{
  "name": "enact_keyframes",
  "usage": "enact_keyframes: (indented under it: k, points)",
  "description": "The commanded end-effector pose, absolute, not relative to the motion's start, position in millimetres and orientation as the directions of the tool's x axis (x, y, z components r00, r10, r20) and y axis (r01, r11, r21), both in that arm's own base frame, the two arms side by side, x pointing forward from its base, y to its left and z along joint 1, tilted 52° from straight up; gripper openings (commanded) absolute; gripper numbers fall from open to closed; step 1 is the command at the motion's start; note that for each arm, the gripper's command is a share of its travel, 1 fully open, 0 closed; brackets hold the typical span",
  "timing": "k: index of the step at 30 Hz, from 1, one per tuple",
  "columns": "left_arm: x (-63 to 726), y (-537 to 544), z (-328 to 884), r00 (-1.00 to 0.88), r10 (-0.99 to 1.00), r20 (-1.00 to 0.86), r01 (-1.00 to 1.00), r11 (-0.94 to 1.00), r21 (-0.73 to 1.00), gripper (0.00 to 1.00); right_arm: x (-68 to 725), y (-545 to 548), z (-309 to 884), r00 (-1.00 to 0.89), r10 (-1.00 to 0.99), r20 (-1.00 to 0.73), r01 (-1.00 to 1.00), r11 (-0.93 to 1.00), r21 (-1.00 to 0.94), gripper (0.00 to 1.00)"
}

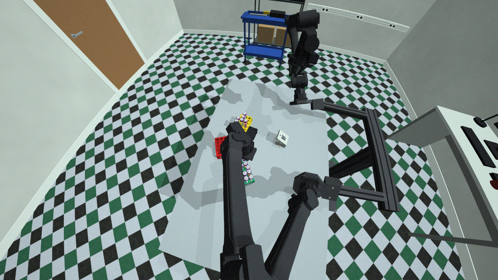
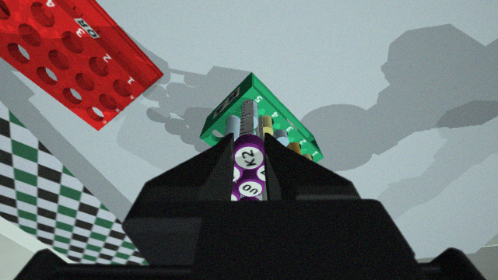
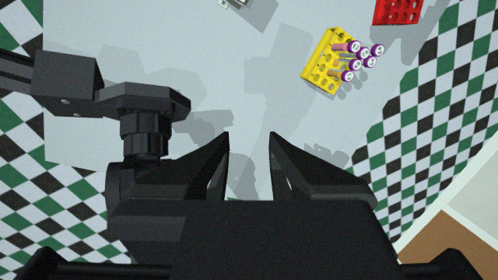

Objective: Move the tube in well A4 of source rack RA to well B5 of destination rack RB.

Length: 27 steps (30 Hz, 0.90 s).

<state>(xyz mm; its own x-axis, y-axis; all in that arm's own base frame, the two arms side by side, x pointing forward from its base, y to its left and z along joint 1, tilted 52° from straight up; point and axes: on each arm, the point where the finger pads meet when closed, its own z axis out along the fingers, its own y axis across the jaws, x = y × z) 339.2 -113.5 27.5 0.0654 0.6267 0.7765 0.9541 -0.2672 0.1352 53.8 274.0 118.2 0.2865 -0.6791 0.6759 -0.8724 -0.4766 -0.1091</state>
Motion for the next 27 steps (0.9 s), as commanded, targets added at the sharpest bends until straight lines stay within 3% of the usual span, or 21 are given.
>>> enact_keyframes:
  k: [1, 27]
  points:
    - [346.3, -132.6, 31.3, 0.065, 0.634, 0.771, 0.947, -0.282, 0.151, 0.00, 52.9, 286.2, 123.4, 0.288, -0.700, 0.653, -0.872, -0.474, -0.123, 0.30]
    - [341.3, -151.8, 58.0, 0.049, 0.650, 0.758, 0.944, -0.278, 0.177, 0.00, 52.9, 286.2, 123.4, 0.288, -0.700, 0.653, -0.872, -0.474, -0.123, 0.30]
